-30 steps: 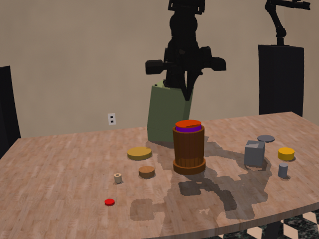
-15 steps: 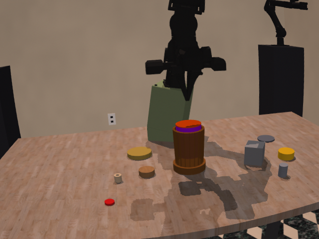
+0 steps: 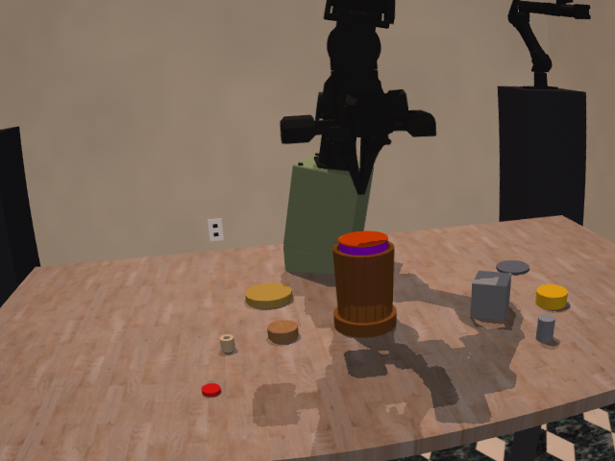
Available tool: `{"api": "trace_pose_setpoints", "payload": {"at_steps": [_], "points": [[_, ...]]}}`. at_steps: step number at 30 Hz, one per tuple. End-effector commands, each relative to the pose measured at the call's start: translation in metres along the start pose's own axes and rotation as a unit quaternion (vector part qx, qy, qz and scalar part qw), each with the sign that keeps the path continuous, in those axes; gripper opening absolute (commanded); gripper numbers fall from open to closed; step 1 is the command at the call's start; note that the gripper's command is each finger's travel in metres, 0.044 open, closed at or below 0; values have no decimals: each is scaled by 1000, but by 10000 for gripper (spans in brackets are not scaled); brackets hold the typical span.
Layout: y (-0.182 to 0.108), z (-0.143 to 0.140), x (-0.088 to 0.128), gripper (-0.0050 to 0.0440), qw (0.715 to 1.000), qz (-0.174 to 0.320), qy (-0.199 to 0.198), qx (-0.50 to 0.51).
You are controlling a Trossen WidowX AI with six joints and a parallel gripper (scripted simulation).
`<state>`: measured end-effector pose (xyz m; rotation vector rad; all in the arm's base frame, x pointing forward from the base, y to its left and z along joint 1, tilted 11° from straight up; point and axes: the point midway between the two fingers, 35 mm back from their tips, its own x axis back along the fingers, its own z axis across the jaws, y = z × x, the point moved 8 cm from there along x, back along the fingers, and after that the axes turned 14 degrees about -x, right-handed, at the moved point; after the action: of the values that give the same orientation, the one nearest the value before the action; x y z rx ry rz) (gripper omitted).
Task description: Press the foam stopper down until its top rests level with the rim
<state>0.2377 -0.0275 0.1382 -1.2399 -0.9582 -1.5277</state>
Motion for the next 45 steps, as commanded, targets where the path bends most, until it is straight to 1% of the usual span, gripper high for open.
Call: {"api": "trace_pose_setpoints", "payload": {"at_steps": [1,10,12,14,16,25,29,35,37,40,45], "points": [[1,1,4,0,1000,-9,1,1],[2,1,5,0,1000,-9,1,2],[3,1,18,0,1000,-10,1,2],[3,1,42,0,1000,-11,2,3],[2,1,55,0,1000,-12,2,4],[2,1,57,0,1000,-12,2,4],[3,1,37,0,1000,-9,0,2],[5,1,-15,0,1000,-9,1,3],[5,2,-27,0,1000,-11,2,3],[4,2,-37,0,1000,-12,2,4],[4,2,-37,0,1000,-12,2,4]]}}
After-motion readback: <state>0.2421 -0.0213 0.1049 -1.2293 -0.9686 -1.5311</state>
